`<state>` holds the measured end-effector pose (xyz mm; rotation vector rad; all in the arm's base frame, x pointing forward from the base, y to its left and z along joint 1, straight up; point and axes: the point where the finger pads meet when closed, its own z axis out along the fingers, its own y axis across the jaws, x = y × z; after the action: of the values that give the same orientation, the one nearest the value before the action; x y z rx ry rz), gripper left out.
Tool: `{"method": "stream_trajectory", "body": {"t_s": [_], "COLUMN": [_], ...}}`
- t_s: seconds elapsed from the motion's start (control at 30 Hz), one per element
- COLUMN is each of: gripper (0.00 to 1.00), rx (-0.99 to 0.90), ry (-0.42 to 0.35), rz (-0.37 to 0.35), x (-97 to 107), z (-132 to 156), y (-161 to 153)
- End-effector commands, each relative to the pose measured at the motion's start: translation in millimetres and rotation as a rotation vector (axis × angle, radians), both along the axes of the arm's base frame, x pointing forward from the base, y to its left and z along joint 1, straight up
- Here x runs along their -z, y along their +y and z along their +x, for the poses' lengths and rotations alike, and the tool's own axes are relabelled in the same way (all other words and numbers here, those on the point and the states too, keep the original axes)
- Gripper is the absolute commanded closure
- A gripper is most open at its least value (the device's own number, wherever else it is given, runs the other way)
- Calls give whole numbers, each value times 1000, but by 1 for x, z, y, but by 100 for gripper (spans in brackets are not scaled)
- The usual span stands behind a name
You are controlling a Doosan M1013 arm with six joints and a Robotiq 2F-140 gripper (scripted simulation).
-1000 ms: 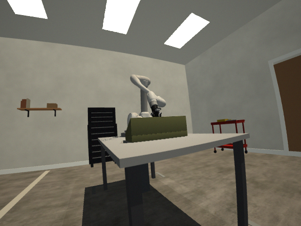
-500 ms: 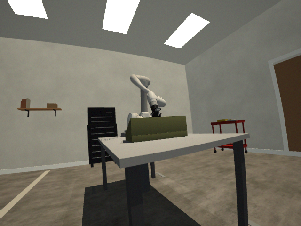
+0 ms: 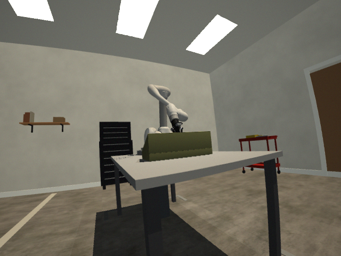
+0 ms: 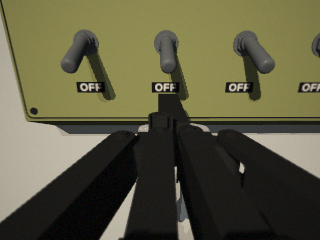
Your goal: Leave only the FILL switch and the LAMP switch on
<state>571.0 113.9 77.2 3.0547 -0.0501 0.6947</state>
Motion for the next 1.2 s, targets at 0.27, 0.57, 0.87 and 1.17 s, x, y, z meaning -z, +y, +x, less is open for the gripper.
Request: {"method": "stream_trajectory", "body": {"t_s": [0.27,0.57,0.87,1.17], "gripper": [90,90,90,90], "rx": [2,4,4,4], "ry": [-1,1,1,1], "rz": [1,1,1,1], "x": [-3,-6,-8,-12], "z": [7,13,19,27], "y": [-2,-2,-2,-3]}}
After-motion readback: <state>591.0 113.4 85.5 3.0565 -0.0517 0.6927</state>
